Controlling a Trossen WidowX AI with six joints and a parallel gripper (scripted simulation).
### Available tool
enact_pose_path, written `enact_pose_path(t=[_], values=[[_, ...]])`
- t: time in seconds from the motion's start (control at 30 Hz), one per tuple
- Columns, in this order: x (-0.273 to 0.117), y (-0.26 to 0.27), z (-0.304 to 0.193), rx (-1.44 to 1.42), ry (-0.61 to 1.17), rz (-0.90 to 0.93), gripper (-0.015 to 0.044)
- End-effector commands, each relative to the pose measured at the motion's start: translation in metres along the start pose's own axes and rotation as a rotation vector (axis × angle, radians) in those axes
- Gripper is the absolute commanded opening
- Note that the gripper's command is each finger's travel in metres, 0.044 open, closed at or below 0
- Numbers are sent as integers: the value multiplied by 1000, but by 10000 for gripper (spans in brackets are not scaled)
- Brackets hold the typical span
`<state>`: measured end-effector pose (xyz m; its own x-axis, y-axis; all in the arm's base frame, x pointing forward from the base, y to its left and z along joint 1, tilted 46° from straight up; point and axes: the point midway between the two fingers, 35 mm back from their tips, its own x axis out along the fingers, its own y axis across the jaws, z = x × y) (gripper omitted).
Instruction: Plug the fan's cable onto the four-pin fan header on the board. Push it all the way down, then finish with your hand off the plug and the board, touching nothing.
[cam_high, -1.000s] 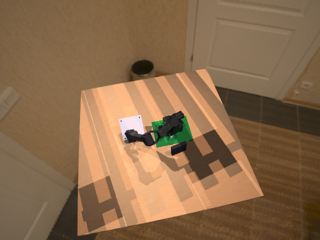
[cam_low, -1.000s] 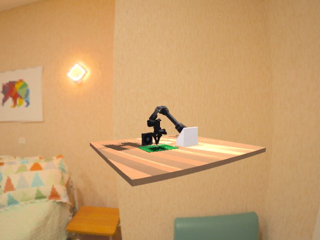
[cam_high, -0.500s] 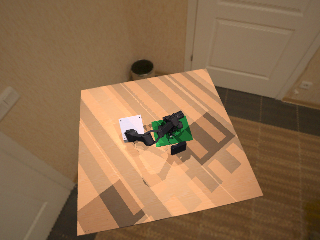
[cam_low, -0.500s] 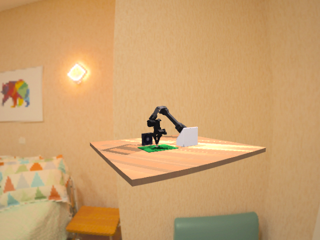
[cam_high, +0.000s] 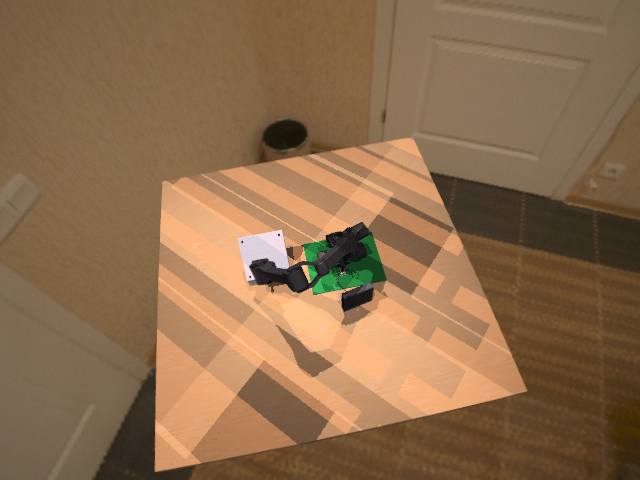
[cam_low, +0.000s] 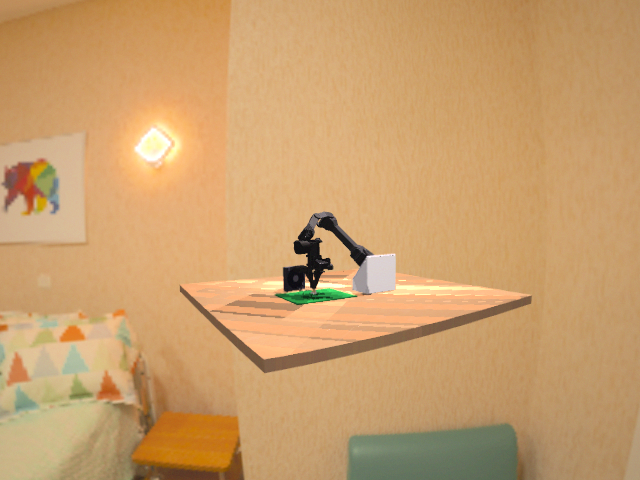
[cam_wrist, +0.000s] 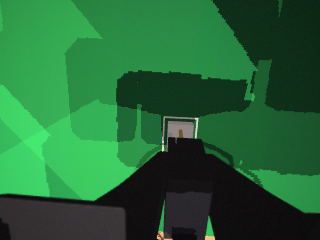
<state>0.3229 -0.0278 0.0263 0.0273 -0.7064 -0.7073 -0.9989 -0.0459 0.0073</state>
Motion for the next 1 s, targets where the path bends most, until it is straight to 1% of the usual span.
enact_pose_path(t=[0.0,0.97], values=[[1,1,0,-8,4,-1,0],[-2,3,0,-13,4,0,0]])
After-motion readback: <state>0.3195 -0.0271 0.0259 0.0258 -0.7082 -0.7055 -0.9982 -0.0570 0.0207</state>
